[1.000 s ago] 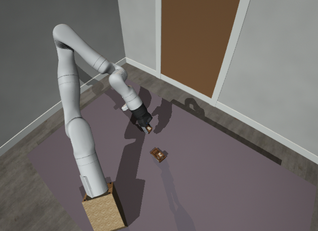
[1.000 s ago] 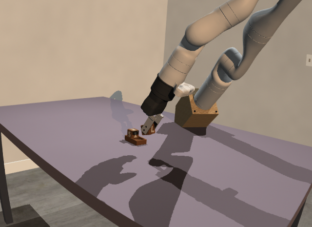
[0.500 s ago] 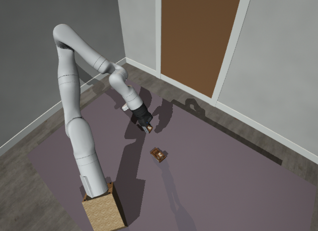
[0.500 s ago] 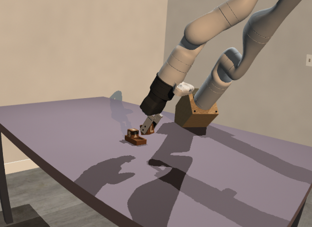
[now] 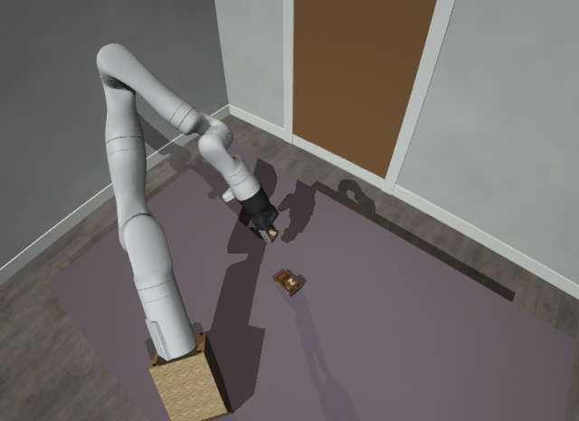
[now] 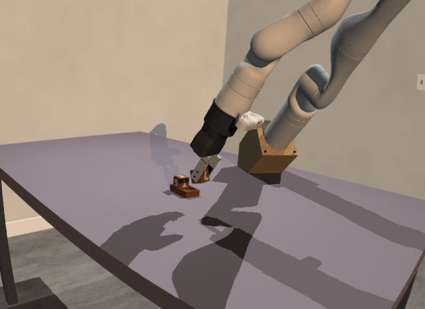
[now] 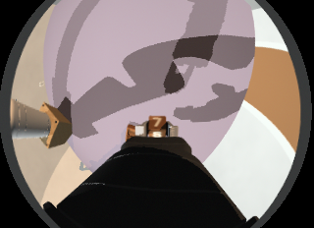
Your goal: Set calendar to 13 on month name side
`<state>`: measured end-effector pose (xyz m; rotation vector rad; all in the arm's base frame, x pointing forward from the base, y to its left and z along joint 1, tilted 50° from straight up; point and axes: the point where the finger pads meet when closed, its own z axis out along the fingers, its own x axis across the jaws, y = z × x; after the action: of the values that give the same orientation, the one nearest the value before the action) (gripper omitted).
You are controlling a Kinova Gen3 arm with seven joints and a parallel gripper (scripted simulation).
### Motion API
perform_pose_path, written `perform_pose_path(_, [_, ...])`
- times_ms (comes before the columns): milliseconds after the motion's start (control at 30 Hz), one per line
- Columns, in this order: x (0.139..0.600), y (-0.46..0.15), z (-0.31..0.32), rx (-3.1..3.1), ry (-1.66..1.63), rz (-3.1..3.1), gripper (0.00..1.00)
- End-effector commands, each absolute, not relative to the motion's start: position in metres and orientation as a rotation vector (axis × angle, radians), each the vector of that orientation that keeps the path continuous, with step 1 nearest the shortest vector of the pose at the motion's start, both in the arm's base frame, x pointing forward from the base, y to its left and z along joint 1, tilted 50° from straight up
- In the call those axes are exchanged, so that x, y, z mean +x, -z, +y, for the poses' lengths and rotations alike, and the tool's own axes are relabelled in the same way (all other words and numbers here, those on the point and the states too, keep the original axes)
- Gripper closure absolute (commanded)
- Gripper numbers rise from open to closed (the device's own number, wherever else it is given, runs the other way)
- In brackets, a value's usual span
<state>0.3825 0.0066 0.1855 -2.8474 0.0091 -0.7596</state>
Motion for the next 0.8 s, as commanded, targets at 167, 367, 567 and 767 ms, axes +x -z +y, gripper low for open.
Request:
perform_pose_path(167, [0.3827,-0.1858,0.0060,-2.847,0.761,0.010,0.40])
perform_pose_path(367, [0.3817,-0.1841,0.0063,-2.837,0.747,0.004,0.40])
perform_pose_path(567, [0.3795,-0.1808,0.0070,-2.804,0.715,-0.013,0.40])
perform_pose_path(767, [0.3784,-0.1791,0.0074,-2.770,0.695,-0.029,0.40])
